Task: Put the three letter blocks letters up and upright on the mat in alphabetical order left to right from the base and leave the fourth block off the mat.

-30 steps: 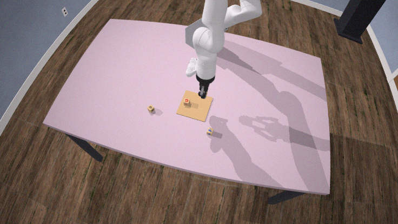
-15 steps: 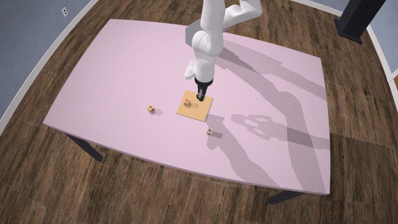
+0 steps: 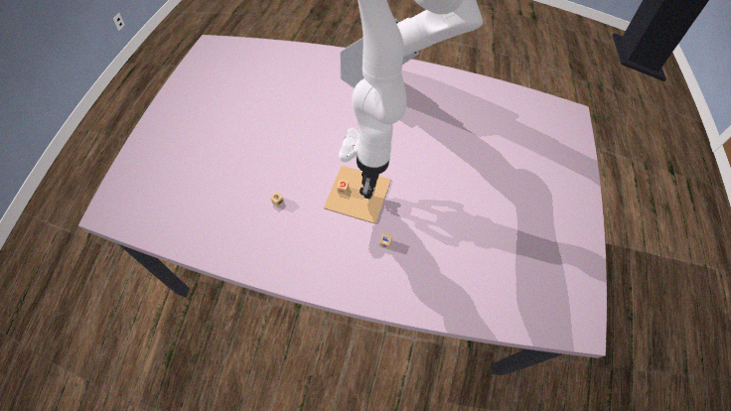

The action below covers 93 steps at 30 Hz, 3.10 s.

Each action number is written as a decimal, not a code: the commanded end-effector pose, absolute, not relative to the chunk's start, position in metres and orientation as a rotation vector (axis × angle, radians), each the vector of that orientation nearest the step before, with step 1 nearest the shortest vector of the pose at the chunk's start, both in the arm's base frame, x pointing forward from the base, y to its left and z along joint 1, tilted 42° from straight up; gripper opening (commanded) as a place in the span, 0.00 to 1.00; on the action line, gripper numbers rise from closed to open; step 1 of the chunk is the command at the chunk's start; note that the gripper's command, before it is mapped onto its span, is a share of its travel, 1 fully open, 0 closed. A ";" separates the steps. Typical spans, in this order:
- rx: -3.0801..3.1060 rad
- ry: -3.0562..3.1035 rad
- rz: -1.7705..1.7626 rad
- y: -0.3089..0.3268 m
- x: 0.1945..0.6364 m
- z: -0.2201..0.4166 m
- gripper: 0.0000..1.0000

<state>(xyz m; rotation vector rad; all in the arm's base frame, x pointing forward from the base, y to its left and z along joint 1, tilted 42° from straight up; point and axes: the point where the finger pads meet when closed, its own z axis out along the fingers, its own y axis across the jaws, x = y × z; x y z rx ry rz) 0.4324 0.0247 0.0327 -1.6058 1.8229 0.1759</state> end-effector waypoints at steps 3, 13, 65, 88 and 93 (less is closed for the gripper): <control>-1.620 1.808 0.205 0.043 0.434 0.021 0.21; -1.620 1.808 0.205 0.045 0.435 0.019 0.21; -1.620 1.808 0.205 0.045 0.435 0.020 0.21; -1.620 1.808 0.205 0.045 0.436 0.019 0.21; -1.620 1.808 0.205 0.046 0.436 0.019 0.21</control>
